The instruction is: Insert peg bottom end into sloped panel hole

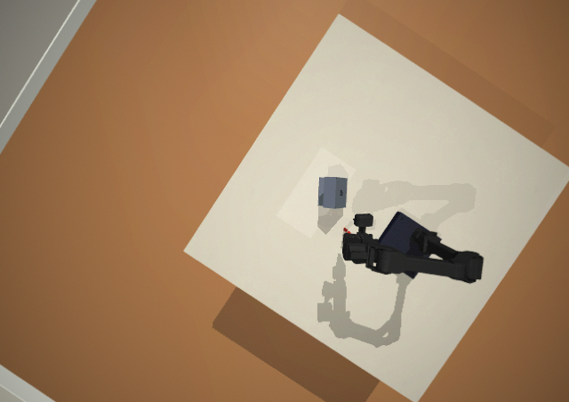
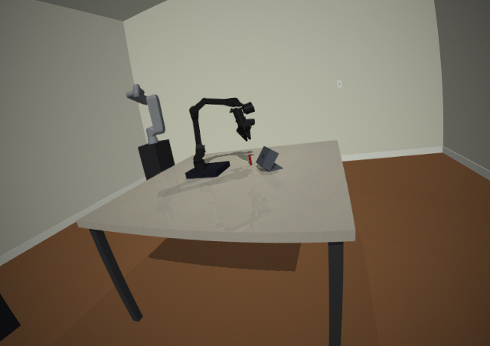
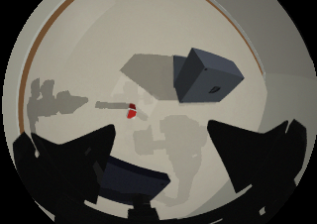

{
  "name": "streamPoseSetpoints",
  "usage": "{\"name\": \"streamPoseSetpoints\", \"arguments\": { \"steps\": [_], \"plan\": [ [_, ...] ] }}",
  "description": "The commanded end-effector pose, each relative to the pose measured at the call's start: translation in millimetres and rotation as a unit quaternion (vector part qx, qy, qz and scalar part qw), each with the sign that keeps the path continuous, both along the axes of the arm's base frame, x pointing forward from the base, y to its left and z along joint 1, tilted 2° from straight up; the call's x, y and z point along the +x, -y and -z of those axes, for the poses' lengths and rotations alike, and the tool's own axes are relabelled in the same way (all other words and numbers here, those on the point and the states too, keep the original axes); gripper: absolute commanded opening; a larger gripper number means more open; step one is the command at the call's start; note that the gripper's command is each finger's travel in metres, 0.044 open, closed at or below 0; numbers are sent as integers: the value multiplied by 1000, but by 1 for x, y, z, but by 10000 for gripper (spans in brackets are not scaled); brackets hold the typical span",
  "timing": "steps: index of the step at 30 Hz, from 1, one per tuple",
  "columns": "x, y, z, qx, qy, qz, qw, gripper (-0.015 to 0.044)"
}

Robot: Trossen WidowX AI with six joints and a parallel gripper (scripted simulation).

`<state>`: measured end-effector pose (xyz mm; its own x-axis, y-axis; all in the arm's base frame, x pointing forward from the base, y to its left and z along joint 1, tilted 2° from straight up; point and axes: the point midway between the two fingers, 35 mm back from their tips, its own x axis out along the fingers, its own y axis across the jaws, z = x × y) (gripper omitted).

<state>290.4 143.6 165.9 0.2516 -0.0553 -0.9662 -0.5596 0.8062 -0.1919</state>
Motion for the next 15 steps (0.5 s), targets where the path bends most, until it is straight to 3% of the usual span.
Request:
{"name": "streamPoseSetpoints", "arguments": {
  "steps": [1, 15],
  "plan": [
    [-3, -8, 19, 30, -35, 57, 997, 440],
    [-11, -19, 60, 75, -117, 186, 973, 440]
  ]
}}
